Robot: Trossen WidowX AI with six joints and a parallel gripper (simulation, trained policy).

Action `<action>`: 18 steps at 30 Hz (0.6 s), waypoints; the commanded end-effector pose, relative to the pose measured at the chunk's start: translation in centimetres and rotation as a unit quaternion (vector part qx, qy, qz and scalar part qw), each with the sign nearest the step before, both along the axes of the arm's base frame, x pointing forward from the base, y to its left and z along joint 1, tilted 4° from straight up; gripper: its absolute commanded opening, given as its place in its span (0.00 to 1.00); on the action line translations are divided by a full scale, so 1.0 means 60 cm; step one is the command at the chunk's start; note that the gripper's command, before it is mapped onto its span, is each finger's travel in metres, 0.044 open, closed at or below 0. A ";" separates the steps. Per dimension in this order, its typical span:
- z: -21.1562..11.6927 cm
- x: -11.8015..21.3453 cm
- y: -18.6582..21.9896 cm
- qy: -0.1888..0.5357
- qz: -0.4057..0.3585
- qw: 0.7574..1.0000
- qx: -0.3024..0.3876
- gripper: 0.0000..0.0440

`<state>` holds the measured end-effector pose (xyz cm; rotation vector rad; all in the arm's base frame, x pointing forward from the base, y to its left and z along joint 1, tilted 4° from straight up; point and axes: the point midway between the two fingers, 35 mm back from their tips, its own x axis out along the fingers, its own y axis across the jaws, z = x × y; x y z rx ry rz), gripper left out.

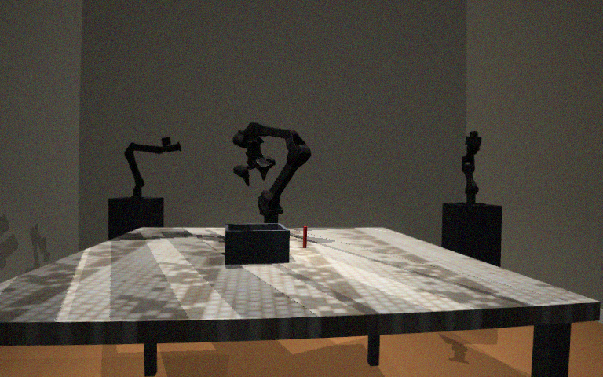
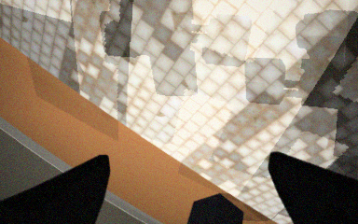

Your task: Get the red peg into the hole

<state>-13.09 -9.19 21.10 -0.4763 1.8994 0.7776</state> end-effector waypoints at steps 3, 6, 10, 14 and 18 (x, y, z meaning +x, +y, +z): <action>0.000 0.011 -0.007 -0.002 -0.011 1.000 -0.018 1.00; -0.004 0.027 -0.020 -0.005 -0.032 0.999 -0.039 1.00; -0.013 0.053 -0.037 -0.011 -0.079 0.994 -0.071 1.00; -0.024 0.080 -0.050 -0.019 -0.132 0.986 -0.101 1.00; -0.035 0.109 -0.059 -0.026 -0.187 0.973 -0.130 1.00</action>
